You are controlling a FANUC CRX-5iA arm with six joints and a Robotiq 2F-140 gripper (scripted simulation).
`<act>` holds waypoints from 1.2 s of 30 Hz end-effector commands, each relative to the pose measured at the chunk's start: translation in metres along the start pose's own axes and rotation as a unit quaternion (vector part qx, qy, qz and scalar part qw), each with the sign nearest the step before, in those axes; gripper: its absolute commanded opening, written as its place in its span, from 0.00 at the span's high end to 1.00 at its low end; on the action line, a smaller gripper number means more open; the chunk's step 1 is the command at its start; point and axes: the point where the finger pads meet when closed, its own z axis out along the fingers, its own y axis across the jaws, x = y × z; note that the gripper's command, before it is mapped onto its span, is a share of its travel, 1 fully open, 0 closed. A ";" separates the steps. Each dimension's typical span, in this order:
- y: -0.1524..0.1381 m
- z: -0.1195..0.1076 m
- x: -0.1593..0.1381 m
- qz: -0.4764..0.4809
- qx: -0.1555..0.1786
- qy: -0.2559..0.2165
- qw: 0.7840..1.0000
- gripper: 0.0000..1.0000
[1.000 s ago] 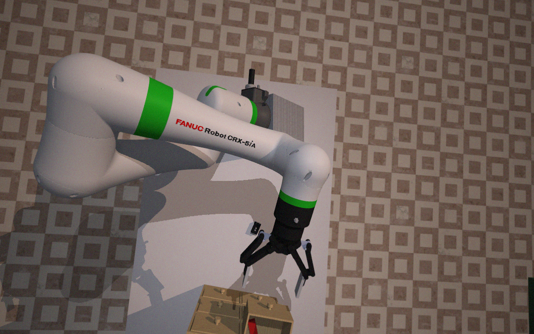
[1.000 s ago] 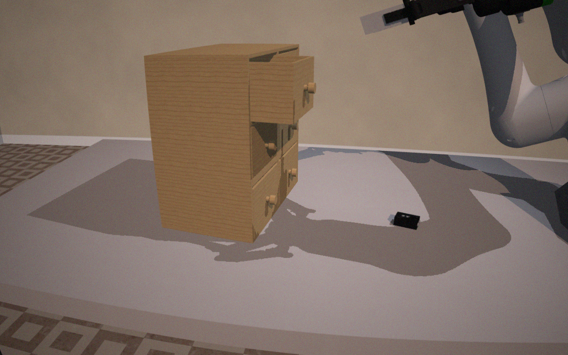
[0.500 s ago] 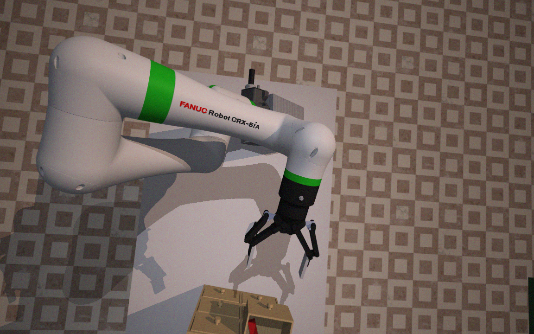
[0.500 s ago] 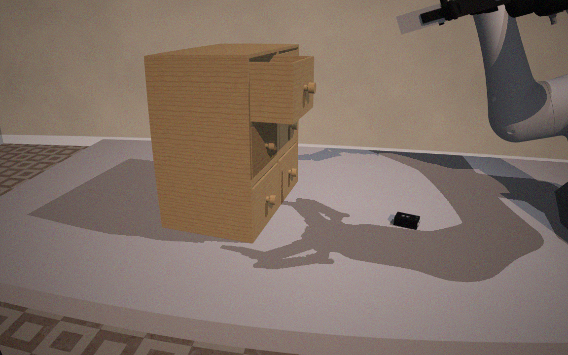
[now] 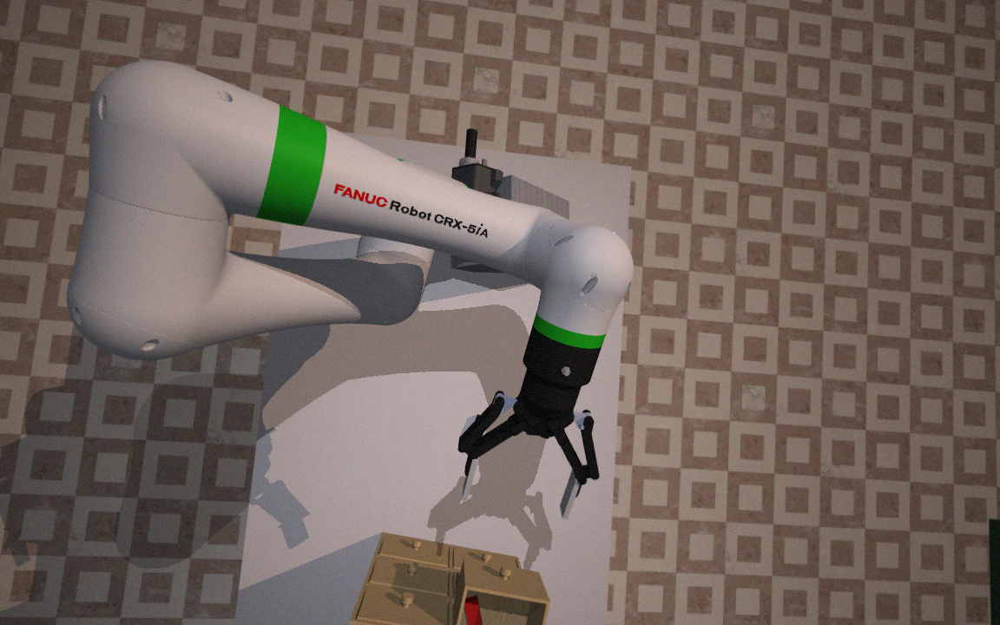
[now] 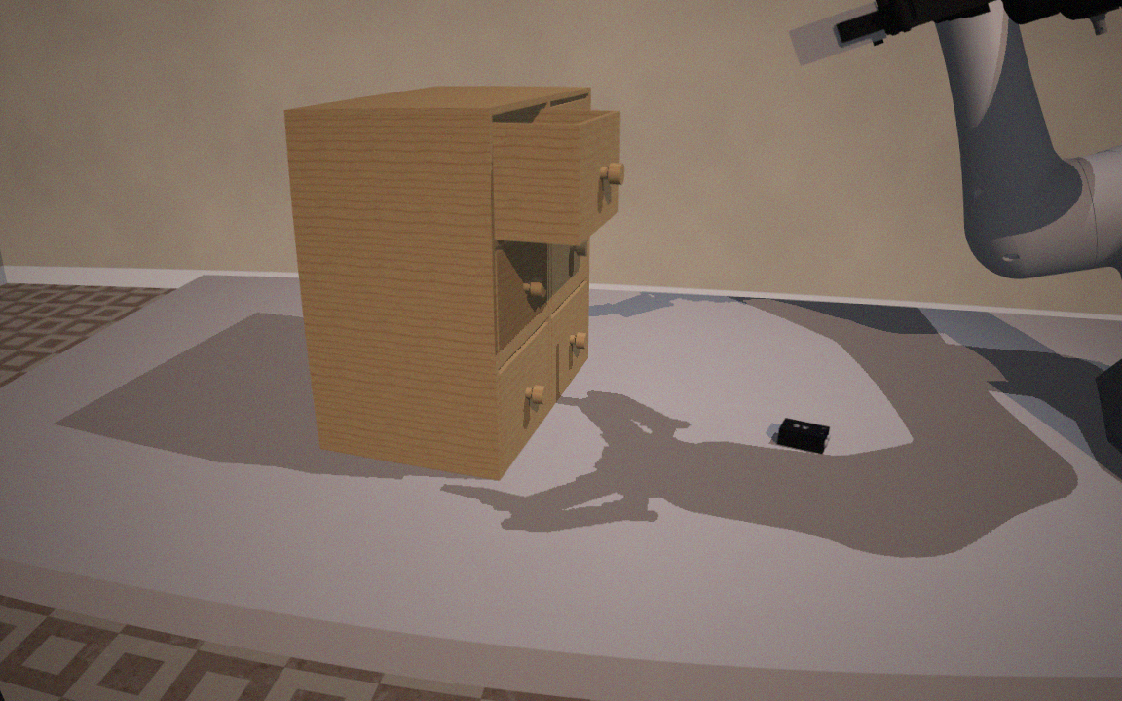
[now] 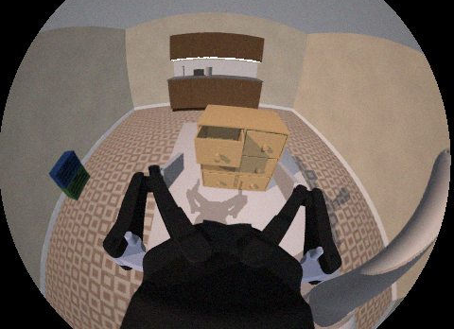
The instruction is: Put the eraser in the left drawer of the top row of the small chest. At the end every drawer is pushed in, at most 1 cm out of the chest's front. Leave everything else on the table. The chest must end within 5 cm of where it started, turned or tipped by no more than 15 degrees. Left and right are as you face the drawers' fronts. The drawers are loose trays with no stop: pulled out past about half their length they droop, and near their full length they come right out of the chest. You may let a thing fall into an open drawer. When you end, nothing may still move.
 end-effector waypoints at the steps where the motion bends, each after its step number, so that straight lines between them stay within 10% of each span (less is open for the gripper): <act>1: 0.000 0.000 0.001 0.000 -0.002 -0.016 1.000 0.00; 7: -0.003 -0.006 0.009 -0.001 0.007 -0.194 0.981 0.00; 18: -0.001 -0.013 0.029 0.008 0.021 -0.361 0.932 0.00; 27: 0.000 -0.015 0.035 0.001 0.006 -0.542 0.841 0.00; 36: 0.000 -0.015 0.035 -0.001 0.001 -0.558 0.830 0.00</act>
